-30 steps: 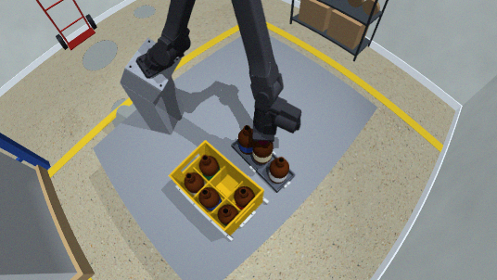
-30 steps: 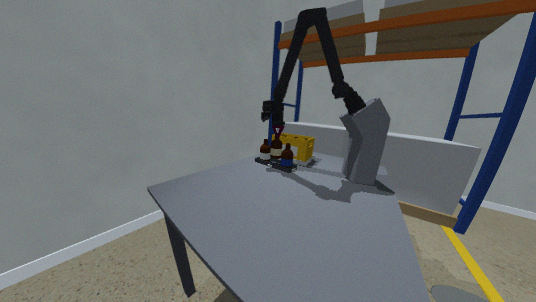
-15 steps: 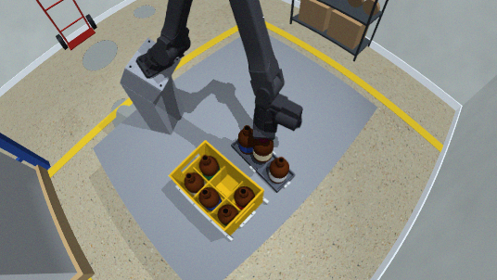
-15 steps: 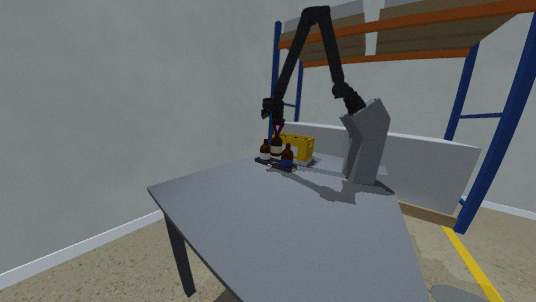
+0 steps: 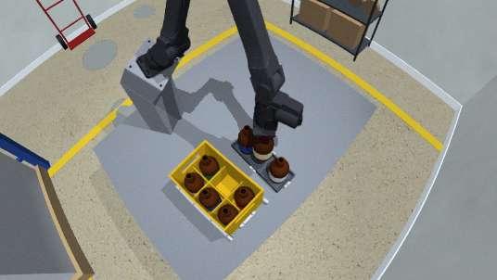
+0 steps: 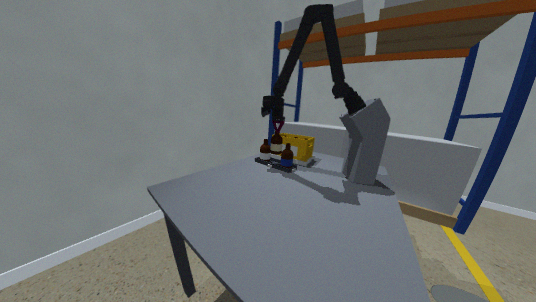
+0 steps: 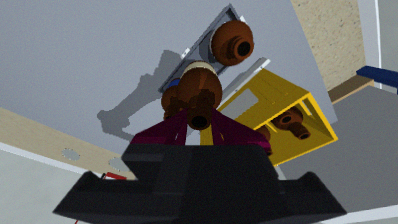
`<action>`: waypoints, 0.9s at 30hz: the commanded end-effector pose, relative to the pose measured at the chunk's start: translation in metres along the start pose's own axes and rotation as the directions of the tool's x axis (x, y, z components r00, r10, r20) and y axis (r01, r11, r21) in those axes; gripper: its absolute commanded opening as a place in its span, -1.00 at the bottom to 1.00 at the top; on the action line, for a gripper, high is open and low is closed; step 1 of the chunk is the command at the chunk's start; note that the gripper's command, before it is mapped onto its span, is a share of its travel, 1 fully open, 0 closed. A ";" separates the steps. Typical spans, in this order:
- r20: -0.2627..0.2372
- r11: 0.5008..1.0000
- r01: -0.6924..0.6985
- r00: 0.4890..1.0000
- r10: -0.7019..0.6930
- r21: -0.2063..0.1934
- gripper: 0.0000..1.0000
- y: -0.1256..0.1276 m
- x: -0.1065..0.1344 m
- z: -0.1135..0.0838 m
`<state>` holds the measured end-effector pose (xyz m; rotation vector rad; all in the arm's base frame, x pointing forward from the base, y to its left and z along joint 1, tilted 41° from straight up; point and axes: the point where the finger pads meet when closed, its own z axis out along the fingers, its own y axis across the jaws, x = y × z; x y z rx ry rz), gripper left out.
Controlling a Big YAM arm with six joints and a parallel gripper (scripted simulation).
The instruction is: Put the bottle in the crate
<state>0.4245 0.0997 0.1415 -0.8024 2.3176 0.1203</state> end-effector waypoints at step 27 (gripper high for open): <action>0.047 0.999 0.015 0.999 -0.016 0.032 -1.00 -0.013 -0.020 -0.024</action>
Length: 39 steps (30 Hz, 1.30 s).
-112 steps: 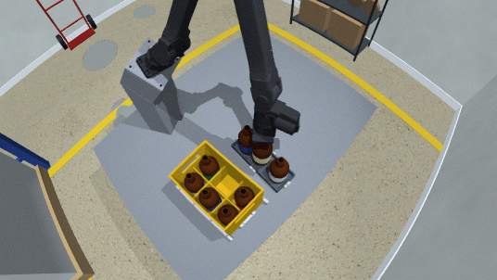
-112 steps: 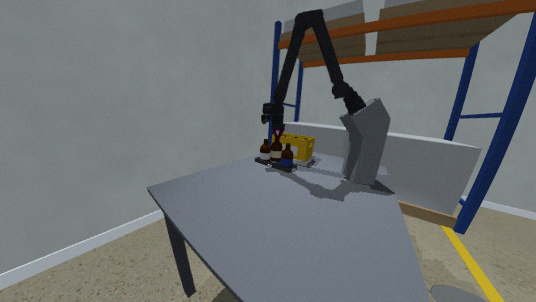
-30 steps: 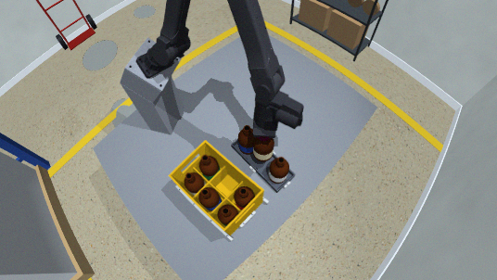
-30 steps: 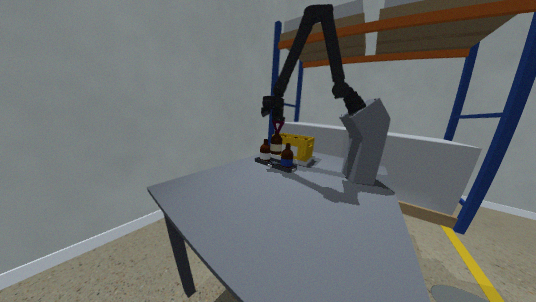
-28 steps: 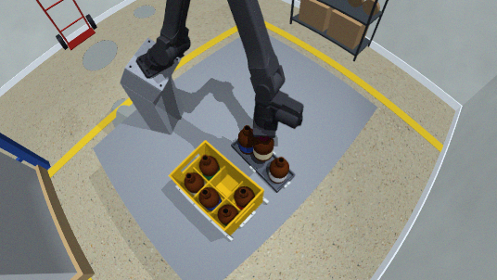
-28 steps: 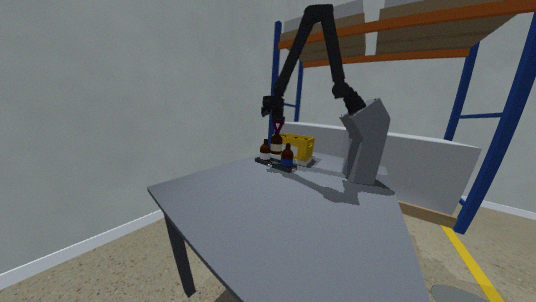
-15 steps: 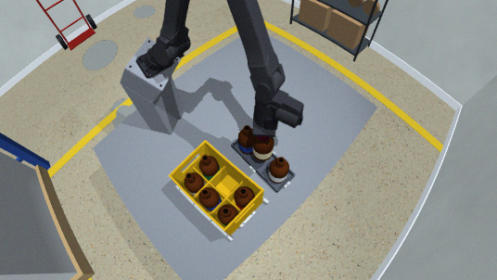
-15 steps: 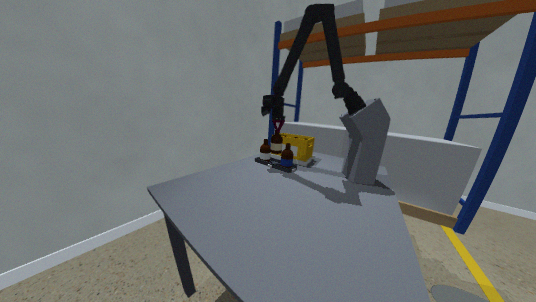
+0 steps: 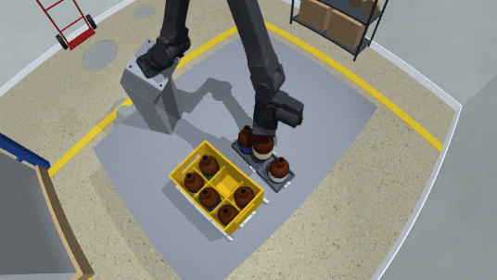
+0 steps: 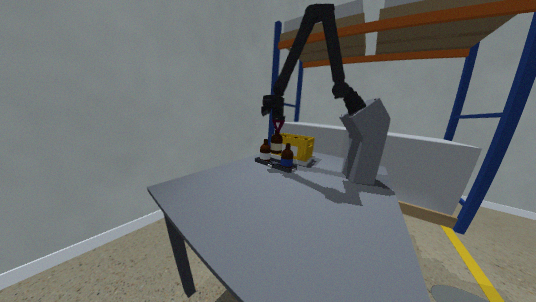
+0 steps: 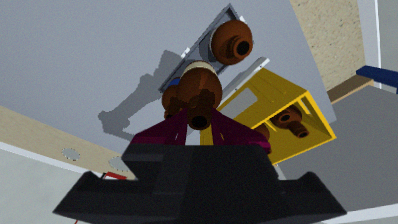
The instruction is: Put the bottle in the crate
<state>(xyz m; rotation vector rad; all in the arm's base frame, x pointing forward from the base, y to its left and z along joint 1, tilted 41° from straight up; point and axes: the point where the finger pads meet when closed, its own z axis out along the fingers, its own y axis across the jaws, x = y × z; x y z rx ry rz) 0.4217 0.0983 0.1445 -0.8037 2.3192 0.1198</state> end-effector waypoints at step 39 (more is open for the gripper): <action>0.051 0.999 0.015 0.999 -0.016 0.033 -1.00 -0.014 -0.022 -0.023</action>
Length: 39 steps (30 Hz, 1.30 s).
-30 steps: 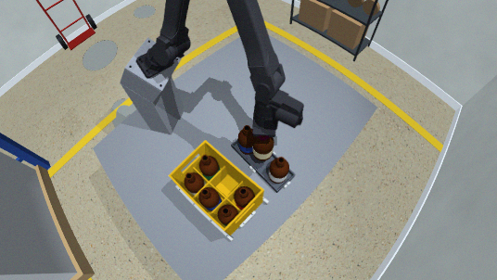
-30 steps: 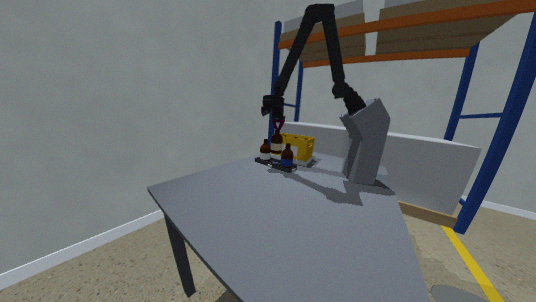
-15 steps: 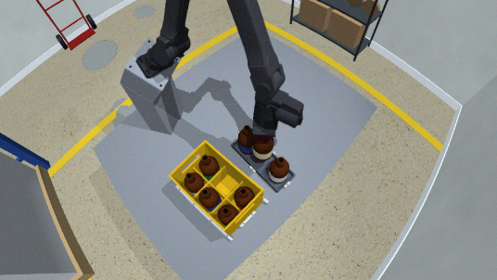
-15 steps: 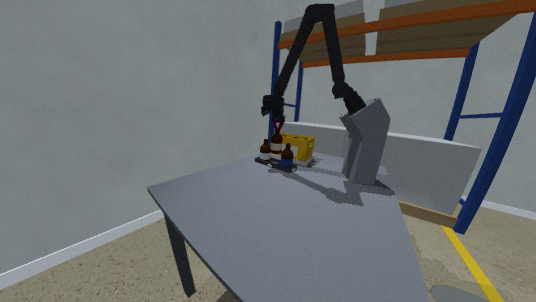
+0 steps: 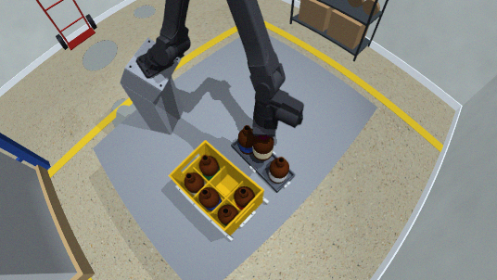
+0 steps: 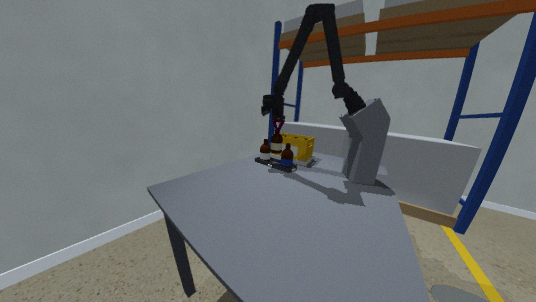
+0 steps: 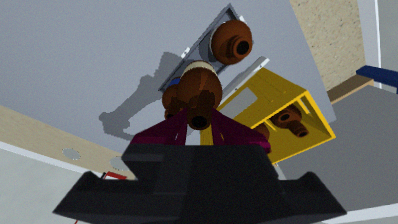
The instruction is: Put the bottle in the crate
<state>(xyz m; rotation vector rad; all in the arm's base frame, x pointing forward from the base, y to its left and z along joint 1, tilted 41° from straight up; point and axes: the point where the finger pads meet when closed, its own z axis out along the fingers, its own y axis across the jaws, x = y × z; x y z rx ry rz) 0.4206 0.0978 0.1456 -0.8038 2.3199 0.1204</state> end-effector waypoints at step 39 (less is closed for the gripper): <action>0.055 0.999 0.017 0.998 -0.018 0.036 -1.00 -0.014 -0.024 -0.058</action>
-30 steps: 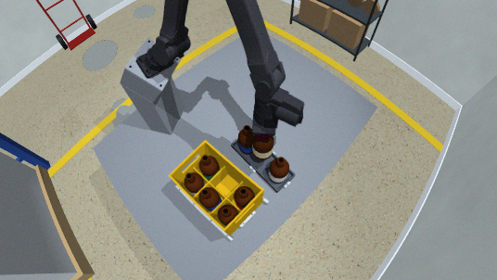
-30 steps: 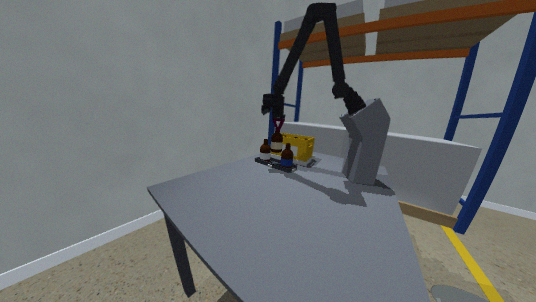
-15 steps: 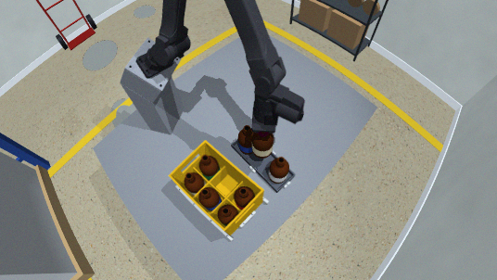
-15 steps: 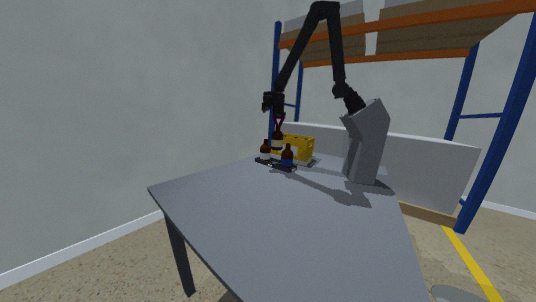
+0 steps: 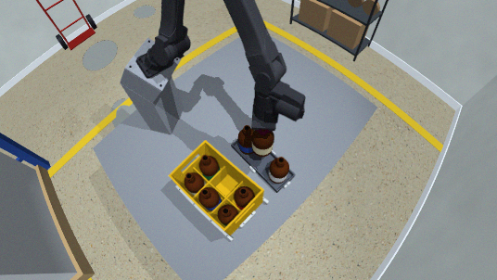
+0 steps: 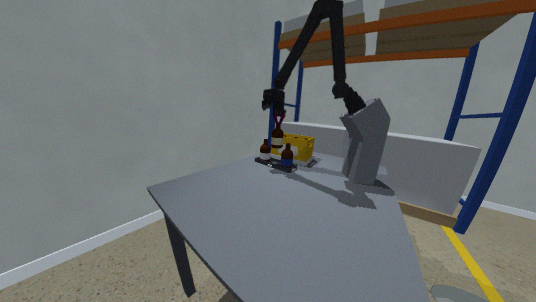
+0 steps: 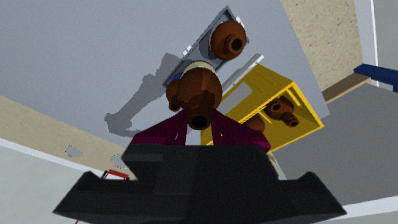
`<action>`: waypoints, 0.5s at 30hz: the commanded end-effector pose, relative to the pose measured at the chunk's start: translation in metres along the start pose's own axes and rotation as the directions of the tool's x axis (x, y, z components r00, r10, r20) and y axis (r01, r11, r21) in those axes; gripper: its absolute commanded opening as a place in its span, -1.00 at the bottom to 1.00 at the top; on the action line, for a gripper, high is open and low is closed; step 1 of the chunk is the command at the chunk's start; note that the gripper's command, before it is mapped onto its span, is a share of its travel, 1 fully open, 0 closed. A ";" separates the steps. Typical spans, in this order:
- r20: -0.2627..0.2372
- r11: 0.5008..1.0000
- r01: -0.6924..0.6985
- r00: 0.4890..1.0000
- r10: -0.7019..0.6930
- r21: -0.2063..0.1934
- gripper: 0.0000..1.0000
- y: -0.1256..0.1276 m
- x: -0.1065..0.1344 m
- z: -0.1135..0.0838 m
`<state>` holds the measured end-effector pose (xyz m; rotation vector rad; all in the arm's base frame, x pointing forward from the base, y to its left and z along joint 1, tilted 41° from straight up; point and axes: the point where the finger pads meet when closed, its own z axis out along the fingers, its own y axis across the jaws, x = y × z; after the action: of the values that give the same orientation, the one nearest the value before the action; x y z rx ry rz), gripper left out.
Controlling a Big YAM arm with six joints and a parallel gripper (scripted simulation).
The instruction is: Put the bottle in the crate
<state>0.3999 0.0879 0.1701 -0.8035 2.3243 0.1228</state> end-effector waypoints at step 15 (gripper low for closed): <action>0.059 0.999 0.018 0.998 -0.021 0.039 -1.00 -0.015 -0.026 -0.028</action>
<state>0.3978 0.0866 0.1733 -0.8041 2.3238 0.1217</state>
